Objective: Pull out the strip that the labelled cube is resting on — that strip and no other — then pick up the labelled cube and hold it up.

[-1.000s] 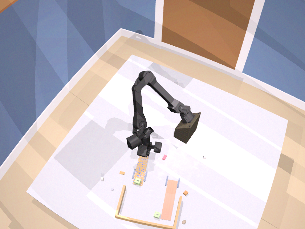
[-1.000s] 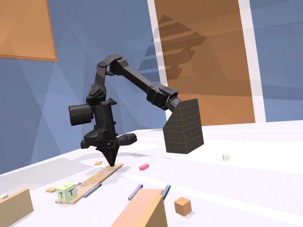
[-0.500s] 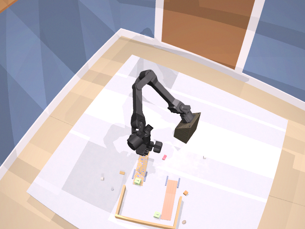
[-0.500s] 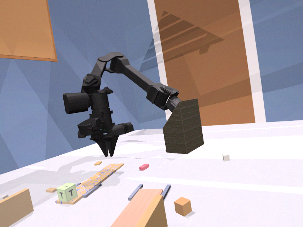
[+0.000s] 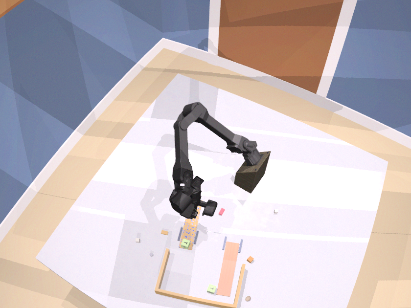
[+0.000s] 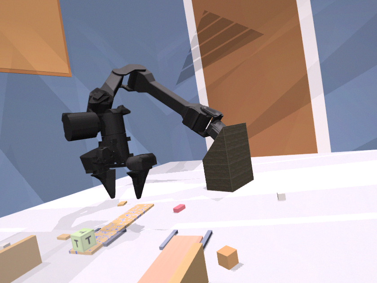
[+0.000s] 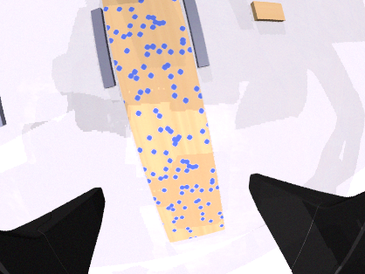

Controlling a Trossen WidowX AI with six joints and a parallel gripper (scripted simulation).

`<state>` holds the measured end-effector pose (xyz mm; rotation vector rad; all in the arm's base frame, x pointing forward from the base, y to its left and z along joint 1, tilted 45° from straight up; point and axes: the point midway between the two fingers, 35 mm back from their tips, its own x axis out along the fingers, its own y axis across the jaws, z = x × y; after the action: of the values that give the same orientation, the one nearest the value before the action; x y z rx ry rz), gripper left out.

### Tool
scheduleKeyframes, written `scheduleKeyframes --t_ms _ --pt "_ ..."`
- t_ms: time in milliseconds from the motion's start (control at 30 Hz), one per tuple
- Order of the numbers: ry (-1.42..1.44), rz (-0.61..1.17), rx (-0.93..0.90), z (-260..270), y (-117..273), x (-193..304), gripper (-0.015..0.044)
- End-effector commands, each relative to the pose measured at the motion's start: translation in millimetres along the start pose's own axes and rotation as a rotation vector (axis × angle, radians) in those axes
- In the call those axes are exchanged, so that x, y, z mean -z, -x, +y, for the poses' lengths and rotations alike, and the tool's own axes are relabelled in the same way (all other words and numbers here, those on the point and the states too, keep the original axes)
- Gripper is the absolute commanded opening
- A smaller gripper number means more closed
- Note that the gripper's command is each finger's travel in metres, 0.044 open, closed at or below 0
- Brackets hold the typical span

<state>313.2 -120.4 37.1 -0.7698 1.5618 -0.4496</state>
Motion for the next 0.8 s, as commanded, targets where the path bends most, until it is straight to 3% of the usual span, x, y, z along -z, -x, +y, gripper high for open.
scheduleKeyframes --t_ms 0,767 --pt "-0.003 0.001 0.003 2 2 -16 0.0440" --pt "-0.005 -0.001 0.002 11 11 -86 0.0440"
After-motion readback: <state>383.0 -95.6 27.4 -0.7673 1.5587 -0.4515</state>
